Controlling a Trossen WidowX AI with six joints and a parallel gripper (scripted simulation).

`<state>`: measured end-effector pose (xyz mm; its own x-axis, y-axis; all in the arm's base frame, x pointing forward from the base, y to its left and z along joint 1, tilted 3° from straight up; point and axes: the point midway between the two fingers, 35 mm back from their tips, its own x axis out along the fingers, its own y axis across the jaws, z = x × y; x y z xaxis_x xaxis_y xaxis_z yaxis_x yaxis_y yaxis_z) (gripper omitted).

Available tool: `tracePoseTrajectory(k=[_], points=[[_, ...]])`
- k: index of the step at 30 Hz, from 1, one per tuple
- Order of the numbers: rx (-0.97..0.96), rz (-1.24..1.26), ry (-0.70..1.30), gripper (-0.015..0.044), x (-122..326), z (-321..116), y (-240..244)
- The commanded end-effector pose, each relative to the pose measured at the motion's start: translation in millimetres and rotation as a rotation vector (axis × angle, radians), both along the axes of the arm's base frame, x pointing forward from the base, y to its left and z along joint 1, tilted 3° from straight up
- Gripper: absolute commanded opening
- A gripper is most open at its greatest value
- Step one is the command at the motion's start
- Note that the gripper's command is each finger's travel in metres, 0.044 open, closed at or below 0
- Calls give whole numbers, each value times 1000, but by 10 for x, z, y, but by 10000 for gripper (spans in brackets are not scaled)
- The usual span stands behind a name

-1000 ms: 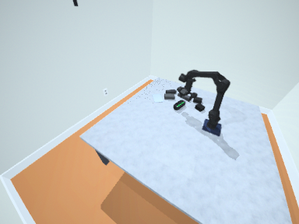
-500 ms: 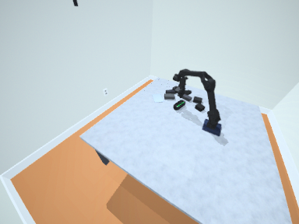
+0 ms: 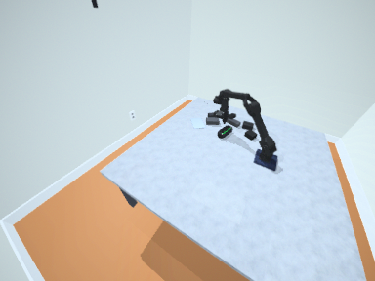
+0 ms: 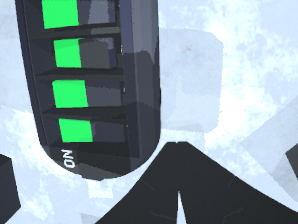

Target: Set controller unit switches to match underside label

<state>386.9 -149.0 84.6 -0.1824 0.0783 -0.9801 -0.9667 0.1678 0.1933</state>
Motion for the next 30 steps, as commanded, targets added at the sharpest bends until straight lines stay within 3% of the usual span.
tracePoseTrajectory(k=[1, 30], points=[[-1, 6, 10, 0, 16, -63, -14], [4, 9, 56, 0, 66, -500, -6]])
